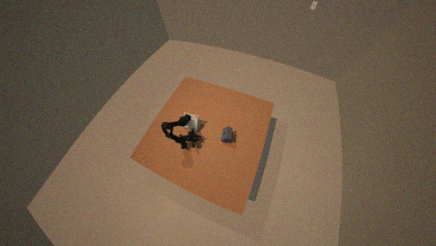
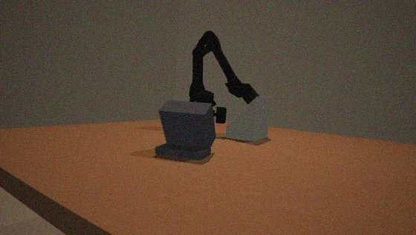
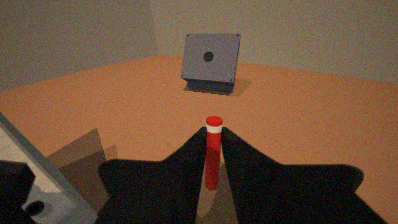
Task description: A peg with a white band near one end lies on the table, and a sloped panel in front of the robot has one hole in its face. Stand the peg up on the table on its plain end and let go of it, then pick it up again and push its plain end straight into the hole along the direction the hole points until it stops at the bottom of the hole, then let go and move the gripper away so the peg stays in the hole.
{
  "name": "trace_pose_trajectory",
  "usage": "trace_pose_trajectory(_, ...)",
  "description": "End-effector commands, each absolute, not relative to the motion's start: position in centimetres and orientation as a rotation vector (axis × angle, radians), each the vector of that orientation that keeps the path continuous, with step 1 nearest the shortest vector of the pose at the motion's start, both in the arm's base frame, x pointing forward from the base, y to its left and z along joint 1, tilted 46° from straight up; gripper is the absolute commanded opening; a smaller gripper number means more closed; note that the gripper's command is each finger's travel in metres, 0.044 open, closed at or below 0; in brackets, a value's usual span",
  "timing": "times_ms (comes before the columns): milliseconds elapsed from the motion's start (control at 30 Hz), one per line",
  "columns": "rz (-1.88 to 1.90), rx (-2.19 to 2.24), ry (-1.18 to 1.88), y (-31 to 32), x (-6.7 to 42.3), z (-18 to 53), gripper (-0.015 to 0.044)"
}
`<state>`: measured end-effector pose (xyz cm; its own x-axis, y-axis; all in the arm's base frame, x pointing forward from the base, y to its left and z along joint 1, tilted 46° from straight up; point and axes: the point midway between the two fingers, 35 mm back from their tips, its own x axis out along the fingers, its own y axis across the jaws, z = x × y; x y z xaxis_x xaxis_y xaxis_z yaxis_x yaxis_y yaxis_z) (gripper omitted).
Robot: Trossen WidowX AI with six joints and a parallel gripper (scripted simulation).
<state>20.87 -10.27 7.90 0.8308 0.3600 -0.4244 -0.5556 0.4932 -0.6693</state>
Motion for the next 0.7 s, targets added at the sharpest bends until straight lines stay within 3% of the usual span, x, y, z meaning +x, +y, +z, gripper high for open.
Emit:
trace_pose_trajectory(0, 0.561, -0.897, 0.242, -10.5, 20.79, 7.79, 0.0051)
trace_pose_trajectory(667, 0.571, -0.892, 0.216, -10.69, 20.55, 7.8, 0.0051)
